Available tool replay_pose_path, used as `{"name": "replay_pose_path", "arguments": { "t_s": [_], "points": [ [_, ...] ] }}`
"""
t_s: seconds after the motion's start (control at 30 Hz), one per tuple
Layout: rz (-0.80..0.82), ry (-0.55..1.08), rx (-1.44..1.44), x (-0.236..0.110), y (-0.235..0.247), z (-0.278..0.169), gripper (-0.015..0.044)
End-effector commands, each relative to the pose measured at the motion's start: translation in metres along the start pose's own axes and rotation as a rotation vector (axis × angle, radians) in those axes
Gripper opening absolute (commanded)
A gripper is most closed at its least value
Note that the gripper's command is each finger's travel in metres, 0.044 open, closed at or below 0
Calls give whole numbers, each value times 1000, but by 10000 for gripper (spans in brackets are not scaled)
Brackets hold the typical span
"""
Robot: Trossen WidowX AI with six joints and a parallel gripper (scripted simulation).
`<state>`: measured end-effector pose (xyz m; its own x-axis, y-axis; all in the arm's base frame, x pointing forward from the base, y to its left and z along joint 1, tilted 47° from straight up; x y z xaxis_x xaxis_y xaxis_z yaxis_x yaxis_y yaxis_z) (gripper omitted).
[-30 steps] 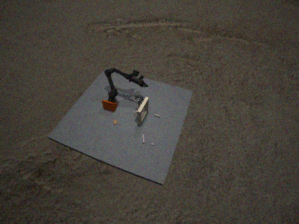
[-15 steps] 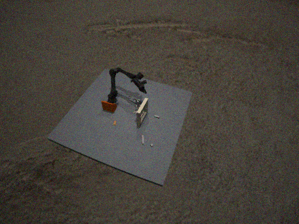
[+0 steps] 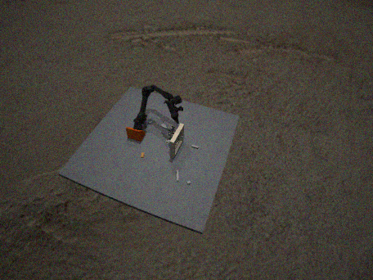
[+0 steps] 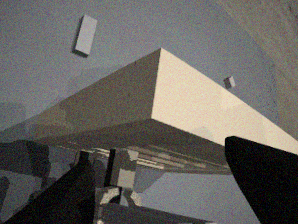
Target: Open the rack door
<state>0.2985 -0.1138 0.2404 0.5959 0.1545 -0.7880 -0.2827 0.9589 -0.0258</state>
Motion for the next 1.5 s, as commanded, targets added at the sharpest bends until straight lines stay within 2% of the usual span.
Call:
{"name": "replay_pose_path", "arguments": {
  "t_s": [0.0, 0.47, 0.93, 1.47],
  "points": [
    [72, 46, 31, 4, -10, -6, 292],
    [345, 148, 208, 10, -46, -33, 292],
    [599, 135, 445, 8, -83, -60, 292],
    [632, 189, 473, 23, -77, -58, 292]
  ]
}}
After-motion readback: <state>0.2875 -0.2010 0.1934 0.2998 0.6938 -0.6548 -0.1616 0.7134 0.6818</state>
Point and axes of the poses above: the point midway between the two fingers, 35 mm back from their tips, its own x axis out along the fingers, its own y axis across the jaws, z = x × y, the point moved 8 cm from there along -x, back along the fingers, and after that the axes turned 13 degrees about -x, right-handed, at the moved point
